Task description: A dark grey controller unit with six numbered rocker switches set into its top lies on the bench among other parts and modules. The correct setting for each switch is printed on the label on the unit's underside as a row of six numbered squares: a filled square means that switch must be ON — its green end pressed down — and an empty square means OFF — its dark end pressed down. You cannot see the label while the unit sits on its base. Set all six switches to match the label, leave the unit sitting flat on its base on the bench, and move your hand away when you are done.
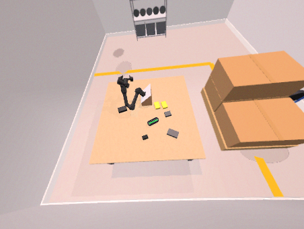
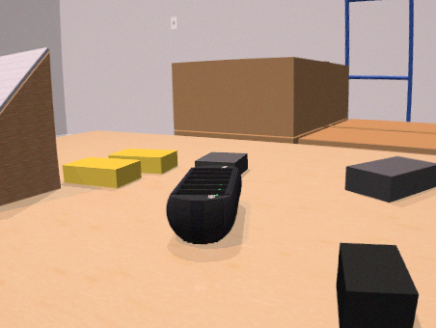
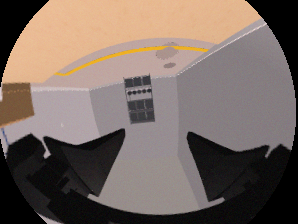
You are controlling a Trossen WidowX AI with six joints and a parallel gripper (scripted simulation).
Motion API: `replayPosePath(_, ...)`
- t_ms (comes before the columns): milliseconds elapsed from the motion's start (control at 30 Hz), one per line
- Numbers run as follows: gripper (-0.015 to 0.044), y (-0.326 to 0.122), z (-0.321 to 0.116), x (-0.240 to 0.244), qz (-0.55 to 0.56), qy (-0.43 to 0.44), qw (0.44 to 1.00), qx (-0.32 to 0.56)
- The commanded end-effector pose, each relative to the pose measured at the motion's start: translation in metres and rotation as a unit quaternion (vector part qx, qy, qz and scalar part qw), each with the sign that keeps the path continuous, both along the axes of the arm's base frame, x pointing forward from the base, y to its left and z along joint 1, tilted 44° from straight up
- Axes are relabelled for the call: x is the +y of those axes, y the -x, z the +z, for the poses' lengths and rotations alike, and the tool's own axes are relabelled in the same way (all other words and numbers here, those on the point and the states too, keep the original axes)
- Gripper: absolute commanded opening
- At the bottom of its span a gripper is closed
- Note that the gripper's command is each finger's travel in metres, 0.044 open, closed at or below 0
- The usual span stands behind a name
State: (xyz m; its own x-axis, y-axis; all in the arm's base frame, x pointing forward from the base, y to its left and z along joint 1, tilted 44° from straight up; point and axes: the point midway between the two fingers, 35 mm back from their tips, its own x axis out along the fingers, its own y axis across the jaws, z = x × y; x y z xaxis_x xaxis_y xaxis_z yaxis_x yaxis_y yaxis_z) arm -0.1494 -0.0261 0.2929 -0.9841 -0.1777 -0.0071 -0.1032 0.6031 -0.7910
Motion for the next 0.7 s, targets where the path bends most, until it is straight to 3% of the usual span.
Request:
replayPosePath(0,0.0374,0.000,0.000,0.000,0.000,0.000,1.000,0.000)
replayPosePath(167,0.0242,0.004,-0.001,0.007,-0.018,0.023,1.000,-0.011)
replayPosePath(300,0.0137,0.024,-0.007,0.050,-0.123,0.160,0.978,-0.061)
replayPosePath(467,0.0006,0.034,-0.021,0.113,-0.265,0.328,0.903,-0.085)
replayPosePath(667,0.0000,0.025,-0.044,0.188,-0.414,0.474,0.775,-0.060)
